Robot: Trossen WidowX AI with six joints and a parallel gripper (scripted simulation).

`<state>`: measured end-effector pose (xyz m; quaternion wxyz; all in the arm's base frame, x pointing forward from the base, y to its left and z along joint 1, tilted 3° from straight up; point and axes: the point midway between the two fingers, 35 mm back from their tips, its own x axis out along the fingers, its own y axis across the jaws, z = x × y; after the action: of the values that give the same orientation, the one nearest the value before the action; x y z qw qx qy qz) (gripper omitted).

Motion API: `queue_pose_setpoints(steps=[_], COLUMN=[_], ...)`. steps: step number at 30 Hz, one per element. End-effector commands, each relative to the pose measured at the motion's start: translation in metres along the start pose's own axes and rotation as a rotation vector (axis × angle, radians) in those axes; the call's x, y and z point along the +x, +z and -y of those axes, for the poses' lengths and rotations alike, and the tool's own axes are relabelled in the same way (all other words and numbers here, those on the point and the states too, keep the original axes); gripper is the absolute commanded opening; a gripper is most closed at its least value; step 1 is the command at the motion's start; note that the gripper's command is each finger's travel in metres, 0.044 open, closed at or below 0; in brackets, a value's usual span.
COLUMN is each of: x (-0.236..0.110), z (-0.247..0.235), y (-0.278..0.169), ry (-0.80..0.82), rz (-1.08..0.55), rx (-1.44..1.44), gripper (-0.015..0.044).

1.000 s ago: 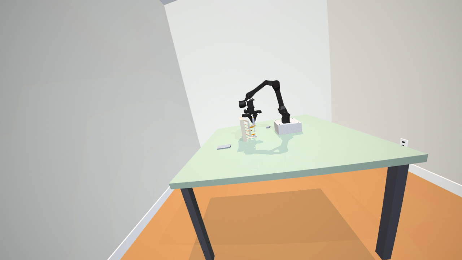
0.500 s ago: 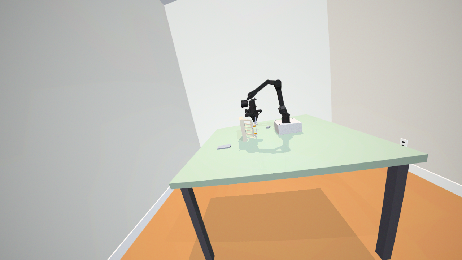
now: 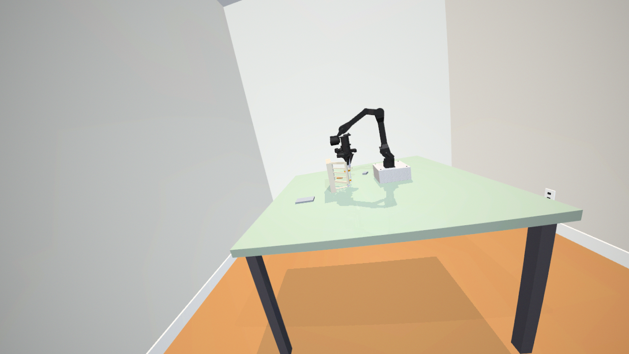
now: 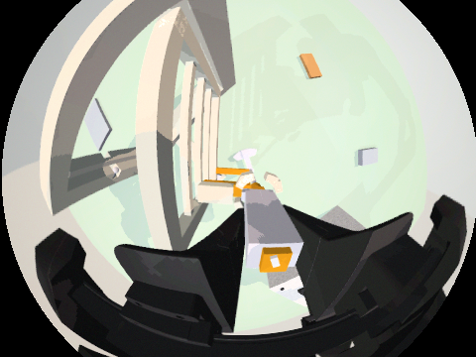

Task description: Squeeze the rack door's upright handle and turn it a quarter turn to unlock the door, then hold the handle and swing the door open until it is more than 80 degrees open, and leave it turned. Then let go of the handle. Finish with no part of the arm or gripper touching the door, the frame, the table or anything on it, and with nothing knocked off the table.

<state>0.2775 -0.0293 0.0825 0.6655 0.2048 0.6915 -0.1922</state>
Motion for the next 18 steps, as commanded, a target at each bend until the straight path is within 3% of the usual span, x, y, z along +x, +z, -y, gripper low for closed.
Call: queue_pose_setpoints(steps=[1, 18], x=[0.0, 0.0], z=[0.004, 0.034], y=[0.002, 0.014], ry=[0.006, 0.002], rz=[0.007, 0.009], rx=[-0.071, -0.313], gripper=[0.0017, 0.0017])
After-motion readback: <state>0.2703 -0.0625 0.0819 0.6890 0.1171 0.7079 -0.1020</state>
